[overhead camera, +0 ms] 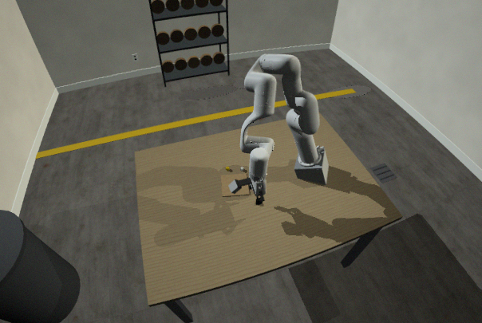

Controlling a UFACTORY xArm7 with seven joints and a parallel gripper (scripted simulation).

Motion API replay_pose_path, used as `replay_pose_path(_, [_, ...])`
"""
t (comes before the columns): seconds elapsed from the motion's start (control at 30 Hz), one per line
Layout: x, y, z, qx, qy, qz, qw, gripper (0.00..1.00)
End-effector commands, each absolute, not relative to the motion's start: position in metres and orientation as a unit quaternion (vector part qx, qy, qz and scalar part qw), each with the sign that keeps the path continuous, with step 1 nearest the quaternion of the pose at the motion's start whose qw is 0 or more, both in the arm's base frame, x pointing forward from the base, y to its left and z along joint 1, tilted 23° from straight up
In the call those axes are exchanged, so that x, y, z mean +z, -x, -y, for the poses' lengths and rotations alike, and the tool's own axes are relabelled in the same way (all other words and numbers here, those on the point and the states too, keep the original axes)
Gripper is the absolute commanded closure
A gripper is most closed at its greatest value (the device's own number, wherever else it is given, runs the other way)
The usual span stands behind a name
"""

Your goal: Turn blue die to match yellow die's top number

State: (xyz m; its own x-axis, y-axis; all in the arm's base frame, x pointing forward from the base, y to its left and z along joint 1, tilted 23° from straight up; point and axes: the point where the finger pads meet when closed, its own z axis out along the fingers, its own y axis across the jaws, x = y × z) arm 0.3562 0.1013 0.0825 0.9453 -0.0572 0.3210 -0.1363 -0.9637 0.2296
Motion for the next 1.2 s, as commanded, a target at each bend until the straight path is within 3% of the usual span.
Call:
replay_pose_path(0.0, [0.106, -0.349, -0.107, 0.152, -0.979, 0.049, 0.125, 0.00])
replay_pose_path(0.23, [0.141, -0.339, -0.116, 0.152, -0.979, 0.049, 0.125, 0.00])
replay_pose_path(0.63, [0.142, -0.338, -0.117, 0.152, -0.979, 0.051, 0.125, 0.00])
replay_pose_path(1.17, [0.127, -0.322, -0.107, 0.176, -0.945, 0.261, 0.089, 0.00])
